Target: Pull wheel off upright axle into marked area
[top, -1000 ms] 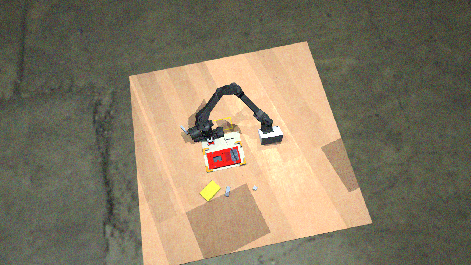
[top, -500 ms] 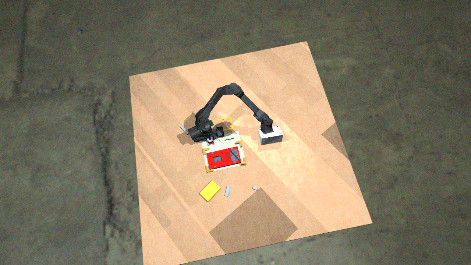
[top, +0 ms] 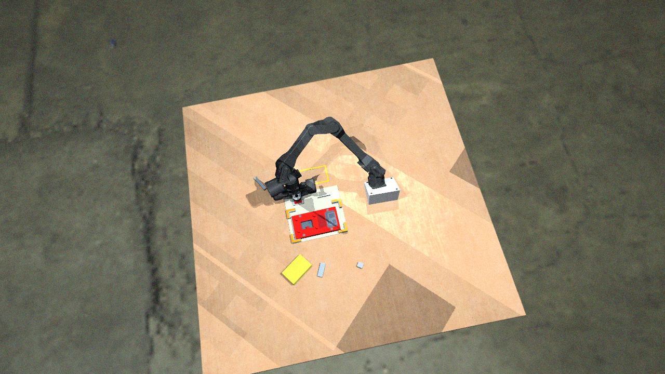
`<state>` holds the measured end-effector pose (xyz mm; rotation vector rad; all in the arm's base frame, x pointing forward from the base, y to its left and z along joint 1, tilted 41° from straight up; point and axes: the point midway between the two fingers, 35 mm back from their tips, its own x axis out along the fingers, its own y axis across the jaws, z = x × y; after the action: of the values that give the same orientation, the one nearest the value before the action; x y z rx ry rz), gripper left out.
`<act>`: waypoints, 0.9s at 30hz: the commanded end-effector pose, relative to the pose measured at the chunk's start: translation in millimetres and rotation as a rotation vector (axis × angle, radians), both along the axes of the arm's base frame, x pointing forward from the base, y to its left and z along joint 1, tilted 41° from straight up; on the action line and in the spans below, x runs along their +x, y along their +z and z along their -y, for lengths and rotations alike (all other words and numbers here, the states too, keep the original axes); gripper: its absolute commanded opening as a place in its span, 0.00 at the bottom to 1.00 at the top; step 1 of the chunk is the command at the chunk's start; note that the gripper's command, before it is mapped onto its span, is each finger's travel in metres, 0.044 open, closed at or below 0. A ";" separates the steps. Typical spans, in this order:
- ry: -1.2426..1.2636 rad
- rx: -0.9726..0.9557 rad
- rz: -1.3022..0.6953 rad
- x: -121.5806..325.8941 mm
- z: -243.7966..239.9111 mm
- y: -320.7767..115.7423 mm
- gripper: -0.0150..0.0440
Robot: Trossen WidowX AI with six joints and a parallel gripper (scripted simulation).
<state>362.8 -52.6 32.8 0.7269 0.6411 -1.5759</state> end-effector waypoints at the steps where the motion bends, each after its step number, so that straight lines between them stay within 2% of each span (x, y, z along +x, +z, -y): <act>1: 0.005 0.002 0.006 1.5 -4.9 3.7 0.25; 27: 0.008 0.001 0.005 2.2 -10.5 10.2 0.25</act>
<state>363.1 -46.7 38.9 0.7203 0.6458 -1.5762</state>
